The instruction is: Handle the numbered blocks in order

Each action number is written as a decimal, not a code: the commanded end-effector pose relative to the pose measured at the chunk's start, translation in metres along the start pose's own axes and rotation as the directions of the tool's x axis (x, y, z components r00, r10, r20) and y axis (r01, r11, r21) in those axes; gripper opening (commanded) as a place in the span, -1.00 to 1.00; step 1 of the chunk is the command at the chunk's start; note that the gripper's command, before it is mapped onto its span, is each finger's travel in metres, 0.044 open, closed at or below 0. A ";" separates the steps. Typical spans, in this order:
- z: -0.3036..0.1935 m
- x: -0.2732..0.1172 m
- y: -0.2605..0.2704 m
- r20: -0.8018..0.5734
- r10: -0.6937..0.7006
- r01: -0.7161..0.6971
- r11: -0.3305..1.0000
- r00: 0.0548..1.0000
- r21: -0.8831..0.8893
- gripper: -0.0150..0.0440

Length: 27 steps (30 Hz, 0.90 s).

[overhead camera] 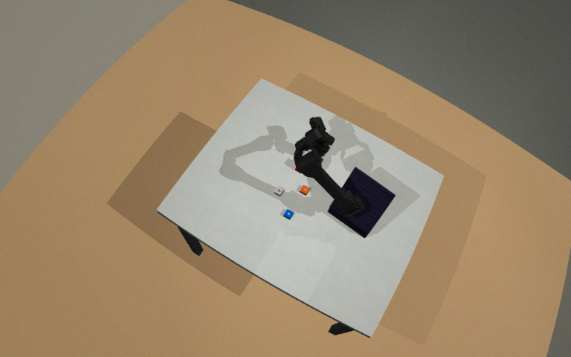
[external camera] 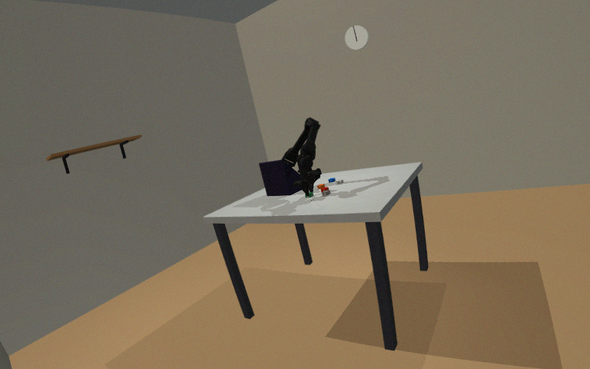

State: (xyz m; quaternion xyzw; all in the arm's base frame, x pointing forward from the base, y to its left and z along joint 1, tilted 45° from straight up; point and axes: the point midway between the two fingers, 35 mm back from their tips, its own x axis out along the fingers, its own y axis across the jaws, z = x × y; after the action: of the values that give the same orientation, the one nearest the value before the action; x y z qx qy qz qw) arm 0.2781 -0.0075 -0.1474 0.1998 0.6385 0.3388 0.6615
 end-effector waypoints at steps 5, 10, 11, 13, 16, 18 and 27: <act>0.000 0.000 0.000 0.002 0.002 -0.002 1.000 1.000 0.005 -0.08; 0.000 0.000 0.000 0.002 0.002 -0.002 1.000 1.000 0.005 -0.08; 0.000 0.000 0.000 0.002 0.002 -0.002 1.000 1.000 0.005 -0.08; 0.000 0.000 0.000 0.002 0.002 -0.002 1.000 1.000 0.005 -0.08; 0.000 0.000 0.000 0.002 0.002 -0.002 1.000 1.000 0.005 -0.08; 0.000 0.000 0.000 0.002 0.002 -0.002 1.000 1.000 0.005 -0.08; 0.000 0.000 0.000 0.002 0.002 -0.002 1.000 1.000 0.005 0.54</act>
State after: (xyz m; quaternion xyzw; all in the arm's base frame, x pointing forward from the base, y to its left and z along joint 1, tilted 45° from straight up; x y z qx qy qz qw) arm 0.2781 -0.0074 -0.1473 0.2001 0.6384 0.3388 0.6615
